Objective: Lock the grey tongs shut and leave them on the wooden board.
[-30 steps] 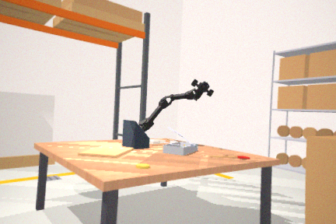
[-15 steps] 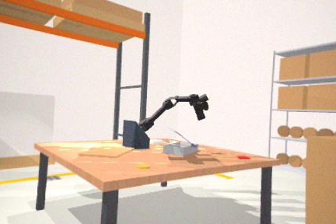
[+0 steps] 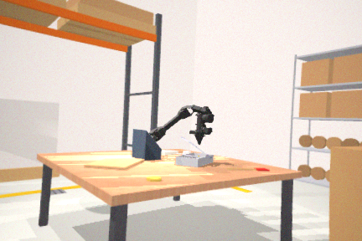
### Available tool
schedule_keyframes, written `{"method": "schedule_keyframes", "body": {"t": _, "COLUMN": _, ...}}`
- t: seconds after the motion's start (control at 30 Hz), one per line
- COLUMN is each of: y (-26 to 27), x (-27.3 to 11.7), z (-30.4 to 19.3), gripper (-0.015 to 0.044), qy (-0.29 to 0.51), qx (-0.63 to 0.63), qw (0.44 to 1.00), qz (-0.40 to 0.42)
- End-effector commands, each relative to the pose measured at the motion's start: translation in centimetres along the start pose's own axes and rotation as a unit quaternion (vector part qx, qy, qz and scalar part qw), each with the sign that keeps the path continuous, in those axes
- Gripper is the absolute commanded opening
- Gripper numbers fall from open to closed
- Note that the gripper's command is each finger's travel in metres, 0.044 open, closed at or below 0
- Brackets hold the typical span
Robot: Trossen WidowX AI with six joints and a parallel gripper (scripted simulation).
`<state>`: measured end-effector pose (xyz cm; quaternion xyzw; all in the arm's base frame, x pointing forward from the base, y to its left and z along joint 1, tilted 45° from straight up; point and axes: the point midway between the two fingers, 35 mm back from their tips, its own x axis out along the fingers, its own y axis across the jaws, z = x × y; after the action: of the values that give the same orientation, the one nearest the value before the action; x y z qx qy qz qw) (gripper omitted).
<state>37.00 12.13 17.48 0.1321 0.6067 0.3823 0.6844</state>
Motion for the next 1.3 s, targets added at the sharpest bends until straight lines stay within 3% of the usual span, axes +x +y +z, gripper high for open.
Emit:
{"method": "schedule_keyframes", "body": {"t": 0.0, "y": 0.6, "x": -0.2, "z": -0.1, "gripper": -0.015, "qy": -0.001, "qx": 0.0, "qw": 1.0, "qz": 0.015}}
{"method": "schedule_keyframes", "body": {"t": 1.27, "y": 0.8, "x": 4.8, "z": 0.0, "gripper": -0.015, "qy": -0.002, "qx": -0.001, "qw": 1.0, "qz": 0.015}}
